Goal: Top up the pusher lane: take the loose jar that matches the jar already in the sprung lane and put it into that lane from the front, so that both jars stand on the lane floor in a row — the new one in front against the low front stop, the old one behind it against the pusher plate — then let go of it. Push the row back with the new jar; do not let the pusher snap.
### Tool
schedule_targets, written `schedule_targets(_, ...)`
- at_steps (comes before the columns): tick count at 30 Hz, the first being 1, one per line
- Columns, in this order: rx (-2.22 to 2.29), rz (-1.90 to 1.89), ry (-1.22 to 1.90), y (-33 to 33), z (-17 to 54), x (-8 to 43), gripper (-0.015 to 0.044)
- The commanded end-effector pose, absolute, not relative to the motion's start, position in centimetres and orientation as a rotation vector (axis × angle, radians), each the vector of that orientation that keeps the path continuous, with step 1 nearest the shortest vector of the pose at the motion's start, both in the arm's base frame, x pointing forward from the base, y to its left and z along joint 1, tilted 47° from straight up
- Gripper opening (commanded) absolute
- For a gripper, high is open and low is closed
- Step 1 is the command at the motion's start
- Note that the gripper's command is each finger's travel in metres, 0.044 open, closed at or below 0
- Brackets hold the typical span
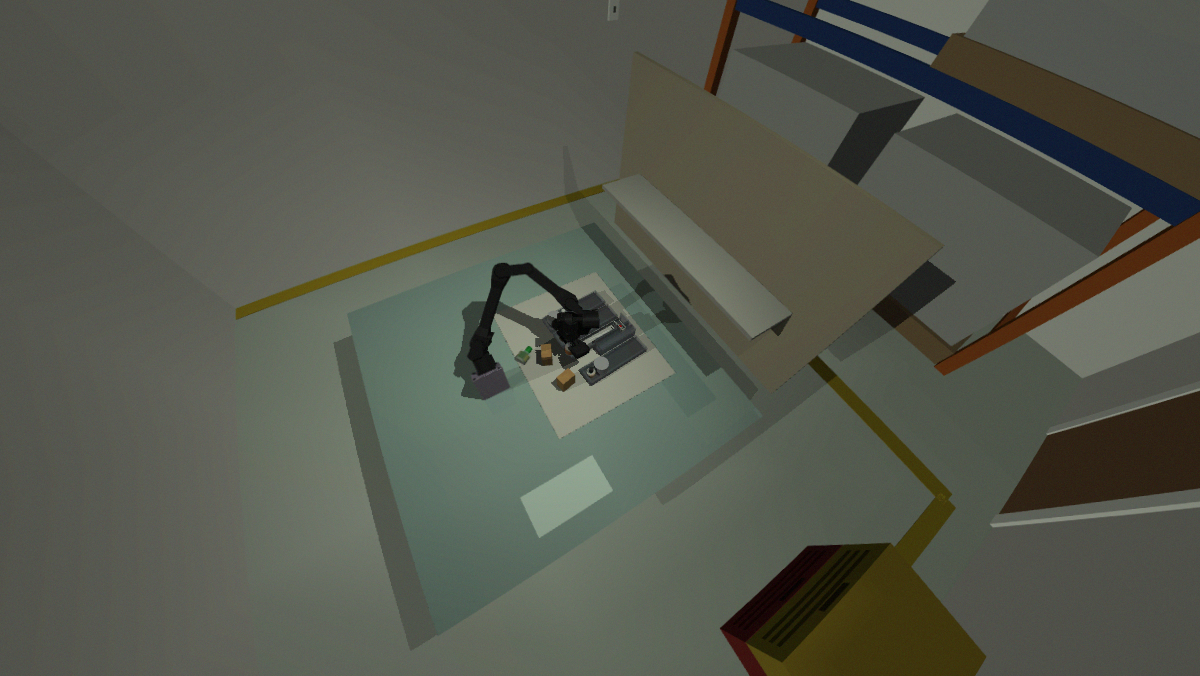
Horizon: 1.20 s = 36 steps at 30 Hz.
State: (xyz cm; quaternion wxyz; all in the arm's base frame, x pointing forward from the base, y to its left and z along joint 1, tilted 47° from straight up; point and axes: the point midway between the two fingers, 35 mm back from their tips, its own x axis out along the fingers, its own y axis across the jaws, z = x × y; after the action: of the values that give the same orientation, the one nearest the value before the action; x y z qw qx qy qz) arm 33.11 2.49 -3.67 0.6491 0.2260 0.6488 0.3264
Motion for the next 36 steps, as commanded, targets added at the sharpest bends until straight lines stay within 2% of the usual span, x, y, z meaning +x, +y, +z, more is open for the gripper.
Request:
schedule_targets(1, 0.512, 0.745, 1.445, 2.4, -3.3, 34.2, 0.0)
schedule_targets(36, 0.512, 0.746, 1.444, 2.5, -2.8, 35.4, 0.0)
